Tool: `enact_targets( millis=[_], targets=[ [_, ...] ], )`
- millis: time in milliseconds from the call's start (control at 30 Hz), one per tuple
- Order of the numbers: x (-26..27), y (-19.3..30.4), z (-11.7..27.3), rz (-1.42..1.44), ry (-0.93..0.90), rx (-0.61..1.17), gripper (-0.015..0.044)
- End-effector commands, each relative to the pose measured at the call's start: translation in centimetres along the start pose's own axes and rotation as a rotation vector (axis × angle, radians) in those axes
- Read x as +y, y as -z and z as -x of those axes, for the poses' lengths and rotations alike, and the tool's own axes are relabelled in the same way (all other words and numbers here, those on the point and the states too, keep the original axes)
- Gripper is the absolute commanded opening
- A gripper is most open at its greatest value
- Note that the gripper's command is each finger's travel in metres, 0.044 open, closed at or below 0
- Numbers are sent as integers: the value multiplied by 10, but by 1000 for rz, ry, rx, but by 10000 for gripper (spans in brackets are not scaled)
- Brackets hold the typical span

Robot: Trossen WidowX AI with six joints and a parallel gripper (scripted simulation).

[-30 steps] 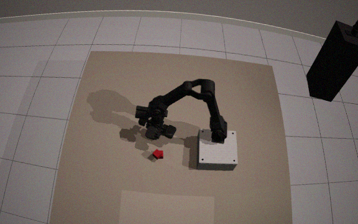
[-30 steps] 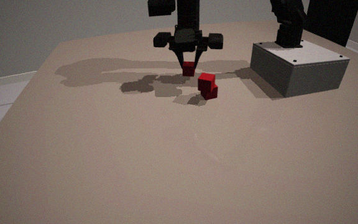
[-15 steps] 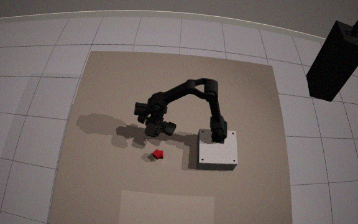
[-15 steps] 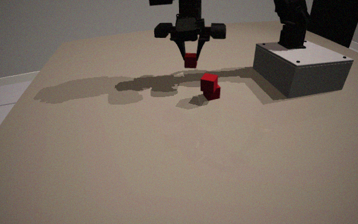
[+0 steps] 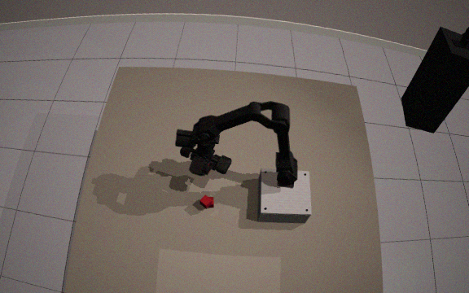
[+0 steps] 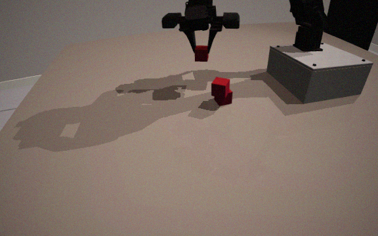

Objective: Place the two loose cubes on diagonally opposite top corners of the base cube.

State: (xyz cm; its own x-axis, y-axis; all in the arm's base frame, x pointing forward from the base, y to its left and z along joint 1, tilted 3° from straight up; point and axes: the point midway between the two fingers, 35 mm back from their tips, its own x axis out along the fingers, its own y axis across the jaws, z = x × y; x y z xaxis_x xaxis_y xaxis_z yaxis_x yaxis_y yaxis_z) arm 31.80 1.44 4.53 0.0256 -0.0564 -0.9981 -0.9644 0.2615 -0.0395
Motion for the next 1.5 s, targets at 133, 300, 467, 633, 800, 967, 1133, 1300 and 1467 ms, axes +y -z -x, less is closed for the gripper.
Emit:
enact_targets(
  millis=[133,300,467,633,800,967,1133,1300,1467],
  targets=[
    [0,0,19,-8,7,-5,105],
    [2,0,29,-9,4,-4,105],
    [4,0,36,-10,3,-4,105],
    [10,-9,35,-43,2,-5,105],
    [19,-23,33,-91,1,-7,105],
    [29,-35,32,-138,0,-8,105],
    [40,-47,30,-186,-1,-9,105],
    [51,-59,28,-234,-3,-9,105],
    [62,-69,26,-281,-4,-10,105]
  ],
)
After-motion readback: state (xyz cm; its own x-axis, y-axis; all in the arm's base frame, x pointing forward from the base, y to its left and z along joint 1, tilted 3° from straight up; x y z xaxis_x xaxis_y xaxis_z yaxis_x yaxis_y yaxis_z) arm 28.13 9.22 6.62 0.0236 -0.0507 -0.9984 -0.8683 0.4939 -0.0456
